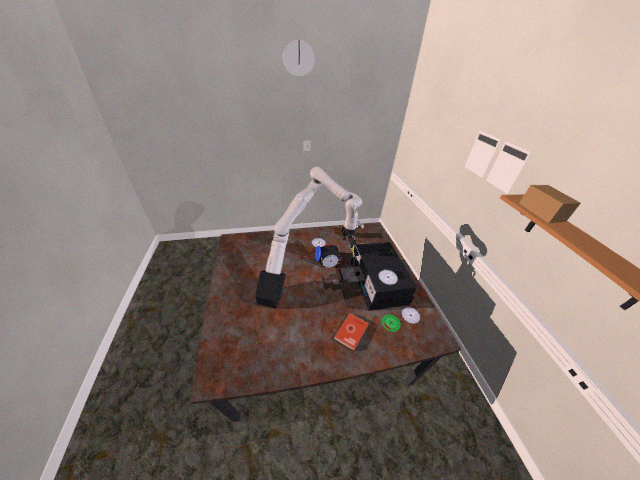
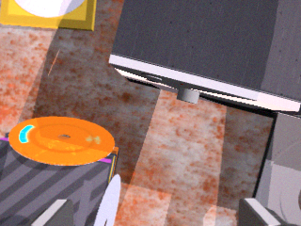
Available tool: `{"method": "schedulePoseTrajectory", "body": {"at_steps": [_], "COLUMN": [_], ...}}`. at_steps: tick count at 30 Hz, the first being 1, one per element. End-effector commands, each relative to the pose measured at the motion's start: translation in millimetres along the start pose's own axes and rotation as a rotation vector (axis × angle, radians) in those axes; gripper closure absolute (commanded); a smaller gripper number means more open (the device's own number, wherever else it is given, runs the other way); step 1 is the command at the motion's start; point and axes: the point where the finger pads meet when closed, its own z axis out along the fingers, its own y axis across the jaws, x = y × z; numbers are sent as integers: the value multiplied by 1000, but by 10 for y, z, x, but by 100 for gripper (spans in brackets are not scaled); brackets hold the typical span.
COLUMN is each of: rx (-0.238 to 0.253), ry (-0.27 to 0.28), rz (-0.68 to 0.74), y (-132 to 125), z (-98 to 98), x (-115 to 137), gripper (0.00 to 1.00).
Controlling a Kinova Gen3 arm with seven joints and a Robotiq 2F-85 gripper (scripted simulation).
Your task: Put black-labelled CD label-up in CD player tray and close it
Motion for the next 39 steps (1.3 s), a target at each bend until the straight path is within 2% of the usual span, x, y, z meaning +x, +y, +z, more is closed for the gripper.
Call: {"method": "schedulePoseTrajectory", "body": {"at_steps": [1,27,39], "rx": [3,8,13], "ry": [2,6,8], "rz": [10,42,81], "y": [-58,-155,-272], "z": [14,73,145], "x": [-44,-147,-282], "gripper": [0,0,0]}}
